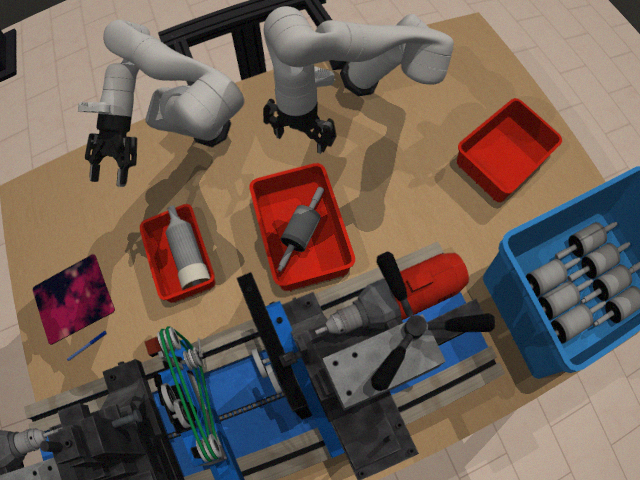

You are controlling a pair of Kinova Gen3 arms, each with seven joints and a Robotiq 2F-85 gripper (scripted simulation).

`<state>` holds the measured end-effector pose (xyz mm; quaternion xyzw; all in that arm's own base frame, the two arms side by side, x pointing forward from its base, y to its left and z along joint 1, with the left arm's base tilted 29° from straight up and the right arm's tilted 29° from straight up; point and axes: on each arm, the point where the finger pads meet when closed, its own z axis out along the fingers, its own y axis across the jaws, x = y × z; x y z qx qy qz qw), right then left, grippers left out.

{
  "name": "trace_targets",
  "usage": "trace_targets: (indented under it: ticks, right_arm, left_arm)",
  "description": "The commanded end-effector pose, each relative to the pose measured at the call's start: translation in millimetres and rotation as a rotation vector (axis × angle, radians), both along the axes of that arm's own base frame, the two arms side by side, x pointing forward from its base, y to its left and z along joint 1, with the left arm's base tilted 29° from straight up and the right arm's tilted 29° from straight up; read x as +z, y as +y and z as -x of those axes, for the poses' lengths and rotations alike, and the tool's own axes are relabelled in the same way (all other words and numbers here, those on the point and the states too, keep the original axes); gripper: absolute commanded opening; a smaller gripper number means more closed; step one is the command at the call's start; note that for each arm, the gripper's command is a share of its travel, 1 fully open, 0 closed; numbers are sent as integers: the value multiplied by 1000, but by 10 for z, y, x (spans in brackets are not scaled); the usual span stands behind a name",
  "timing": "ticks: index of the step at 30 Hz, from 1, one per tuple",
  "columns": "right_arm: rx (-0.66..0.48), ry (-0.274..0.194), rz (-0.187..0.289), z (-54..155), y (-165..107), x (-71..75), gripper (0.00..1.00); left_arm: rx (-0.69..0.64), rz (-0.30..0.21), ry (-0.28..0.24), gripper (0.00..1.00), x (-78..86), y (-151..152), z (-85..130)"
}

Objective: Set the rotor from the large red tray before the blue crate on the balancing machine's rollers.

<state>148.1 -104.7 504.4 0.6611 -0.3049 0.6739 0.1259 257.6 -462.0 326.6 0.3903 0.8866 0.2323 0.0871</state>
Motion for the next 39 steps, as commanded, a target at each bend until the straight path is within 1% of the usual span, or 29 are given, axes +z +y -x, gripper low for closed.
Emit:
trace_targets:
  ticks: [1, 11, 14, 28, 30, 39]
  right_arm:
    - [0, 0, 0, 2, 0, 2, 1000]
    - [0, 0, 0, 2, 0, 2, 1000]
    - [0, 0, 0, 2, 0, 2, 1000]
    - [0, 0, 0, 2, 0, 2, 1000]
    - [0, 0, 0, 2, 0, 2, 1000]
    - [0, 0, 0, 2, 0, 2, 1000]
  left_arm:
    - [-1, 3, -1, 1000, 41, 96, 24]
    - [-1, 3, -1, 1000, 158, 470, 95]
    - [-1, 3, -1, 1000, 172, 514, 103]
    - [-1, 3, -1, 1000, 402, 1248, 242]
    - [-1, 3, -1, 1000, 402, 1248, 242]
    - [-1, 3, -1, 1000, 577, 1807, 347]
